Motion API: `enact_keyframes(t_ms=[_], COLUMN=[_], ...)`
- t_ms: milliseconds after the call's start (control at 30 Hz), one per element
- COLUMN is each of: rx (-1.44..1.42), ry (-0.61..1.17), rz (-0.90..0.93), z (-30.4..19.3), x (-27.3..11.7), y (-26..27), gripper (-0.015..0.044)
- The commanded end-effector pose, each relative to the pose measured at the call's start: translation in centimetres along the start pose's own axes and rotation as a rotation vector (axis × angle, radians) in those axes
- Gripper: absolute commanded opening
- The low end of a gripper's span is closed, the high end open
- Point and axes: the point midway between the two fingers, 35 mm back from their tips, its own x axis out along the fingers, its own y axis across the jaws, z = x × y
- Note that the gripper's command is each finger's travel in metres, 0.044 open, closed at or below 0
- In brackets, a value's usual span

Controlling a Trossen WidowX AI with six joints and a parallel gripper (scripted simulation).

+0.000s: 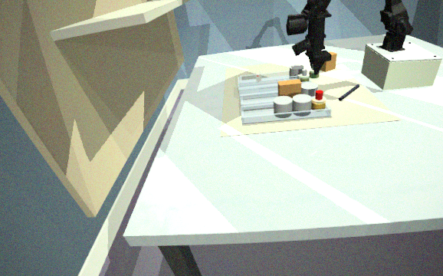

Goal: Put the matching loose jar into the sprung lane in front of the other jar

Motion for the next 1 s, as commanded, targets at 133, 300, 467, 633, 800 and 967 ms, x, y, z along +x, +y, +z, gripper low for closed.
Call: enact_keyframes(t_ms=[133, 300, 467, 633, 800, 967], rx=[-0.003, -0.003, -0.003, -0.003, -0.003, -0.003], ry=[-0.021, -0.022, -0.022, -0.022, -0.022, -0.022], rz=[-0.003, -0.003, -0.003, -0.003, -0.003, -0.003], z=[1.0, 1.3, 1.5, 1.7, 1.9, 2.1], x=[-0.3, -0.3, -0.3, -0.3, -0.3, -0.4], y=[0.0, 0.0, 0.0, 0.0, 0.0, 0.0], gripper=[0.0, 0.0, 0.0, 0.0, 0.0, 0.0])
